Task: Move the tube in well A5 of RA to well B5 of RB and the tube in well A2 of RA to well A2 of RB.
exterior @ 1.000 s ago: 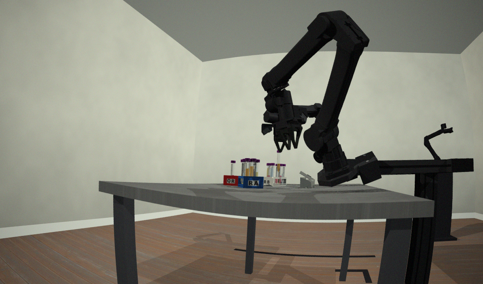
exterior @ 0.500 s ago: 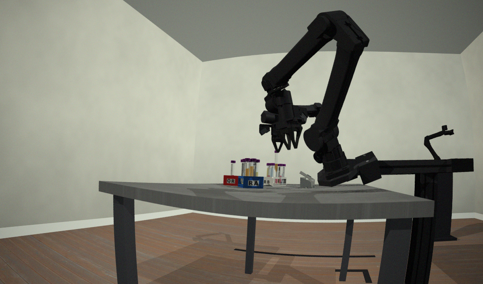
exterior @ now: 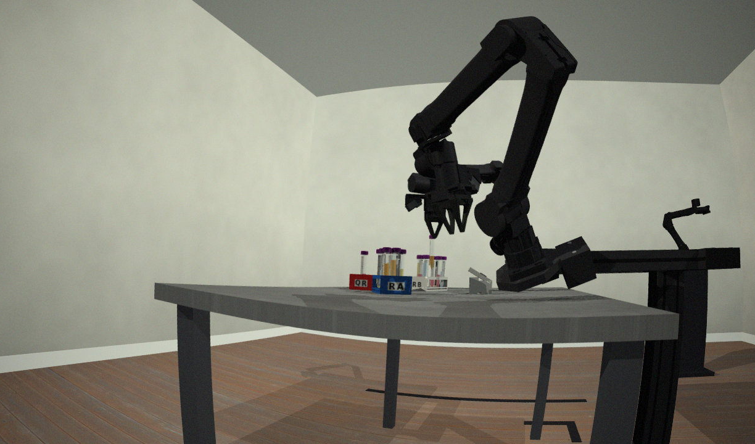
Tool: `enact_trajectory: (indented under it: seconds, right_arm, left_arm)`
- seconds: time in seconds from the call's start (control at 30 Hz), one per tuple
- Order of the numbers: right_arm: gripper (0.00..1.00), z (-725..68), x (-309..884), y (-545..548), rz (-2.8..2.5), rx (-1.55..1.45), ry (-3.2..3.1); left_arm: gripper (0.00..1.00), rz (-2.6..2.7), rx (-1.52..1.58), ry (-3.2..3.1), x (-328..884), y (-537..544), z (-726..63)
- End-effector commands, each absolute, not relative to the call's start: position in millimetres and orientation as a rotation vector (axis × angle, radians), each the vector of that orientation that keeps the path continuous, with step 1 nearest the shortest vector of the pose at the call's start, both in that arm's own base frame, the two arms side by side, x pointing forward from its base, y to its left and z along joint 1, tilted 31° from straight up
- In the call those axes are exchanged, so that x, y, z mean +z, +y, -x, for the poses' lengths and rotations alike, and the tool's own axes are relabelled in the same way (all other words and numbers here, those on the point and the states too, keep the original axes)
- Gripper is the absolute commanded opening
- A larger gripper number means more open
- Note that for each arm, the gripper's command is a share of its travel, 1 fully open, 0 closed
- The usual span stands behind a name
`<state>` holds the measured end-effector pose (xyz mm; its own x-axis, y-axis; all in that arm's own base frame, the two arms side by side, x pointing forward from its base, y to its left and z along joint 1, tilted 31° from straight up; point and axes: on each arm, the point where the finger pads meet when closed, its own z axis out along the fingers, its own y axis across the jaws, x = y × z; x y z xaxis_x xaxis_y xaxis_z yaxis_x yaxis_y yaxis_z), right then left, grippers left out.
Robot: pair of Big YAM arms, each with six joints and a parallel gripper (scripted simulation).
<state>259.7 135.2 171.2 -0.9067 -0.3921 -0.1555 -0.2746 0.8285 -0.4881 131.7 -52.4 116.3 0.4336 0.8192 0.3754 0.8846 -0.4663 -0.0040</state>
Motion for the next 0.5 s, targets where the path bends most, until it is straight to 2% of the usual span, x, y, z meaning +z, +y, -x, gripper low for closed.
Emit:
enact_trajectory:
  seconds: [0.0, 0.47]
  right_arm:
    - [0.0, -268, 184, 144, 0.509, -0.652, 2.743]
    - [0.0, -280, 191, 150, 0.503, -0.641, 2.737]
  left_arm:
    - [0.3, 2.502, -0.492, -1.516, 125, -59, -137]
    - [0.3, 2.502, -0.492, -1.516, 125, -59, -137]
